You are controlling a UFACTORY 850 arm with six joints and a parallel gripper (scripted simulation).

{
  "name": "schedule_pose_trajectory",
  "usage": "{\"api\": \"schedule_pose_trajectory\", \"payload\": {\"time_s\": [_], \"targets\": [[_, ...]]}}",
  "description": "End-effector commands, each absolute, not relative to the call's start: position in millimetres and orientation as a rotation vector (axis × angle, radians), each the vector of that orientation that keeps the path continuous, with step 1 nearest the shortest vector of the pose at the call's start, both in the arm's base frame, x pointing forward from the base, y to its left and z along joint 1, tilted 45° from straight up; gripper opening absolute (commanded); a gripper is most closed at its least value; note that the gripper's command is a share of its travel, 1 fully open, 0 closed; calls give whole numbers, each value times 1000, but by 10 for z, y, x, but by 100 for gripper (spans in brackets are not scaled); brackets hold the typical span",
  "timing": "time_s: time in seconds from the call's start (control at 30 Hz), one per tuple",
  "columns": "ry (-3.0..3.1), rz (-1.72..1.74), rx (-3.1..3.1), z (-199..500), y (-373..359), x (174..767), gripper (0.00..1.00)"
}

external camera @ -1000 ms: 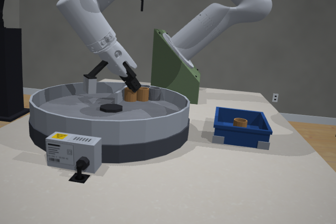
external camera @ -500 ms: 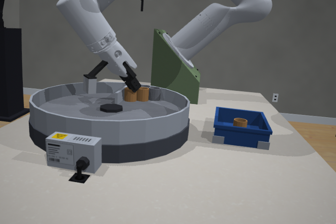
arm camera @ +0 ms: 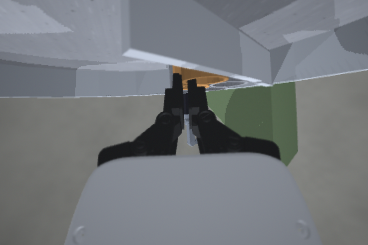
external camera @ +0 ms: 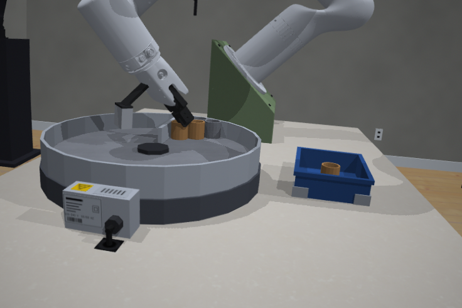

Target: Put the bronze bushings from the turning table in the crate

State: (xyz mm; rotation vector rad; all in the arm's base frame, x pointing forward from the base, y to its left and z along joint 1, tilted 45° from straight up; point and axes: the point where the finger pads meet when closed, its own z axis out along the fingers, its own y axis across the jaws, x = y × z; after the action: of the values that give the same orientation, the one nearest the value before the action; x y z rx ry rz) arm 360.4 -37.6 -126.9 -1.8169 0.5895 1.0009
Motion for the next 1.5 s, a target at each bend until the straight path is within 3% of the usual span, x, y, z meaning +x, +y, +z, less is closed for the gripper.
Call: {"api": "schedule_pose_trajectory", "payload": {"time_s": [0.0,1.2,1.23,1.47], "targets": [[590,999,-1819,-1263,-389,3609,0],[590,999,-1818,-781,-872,3565,0],[590,999,-1818,-781,-872,3565,10],[590,999,-1818,-781,-872,3565,10]]}}
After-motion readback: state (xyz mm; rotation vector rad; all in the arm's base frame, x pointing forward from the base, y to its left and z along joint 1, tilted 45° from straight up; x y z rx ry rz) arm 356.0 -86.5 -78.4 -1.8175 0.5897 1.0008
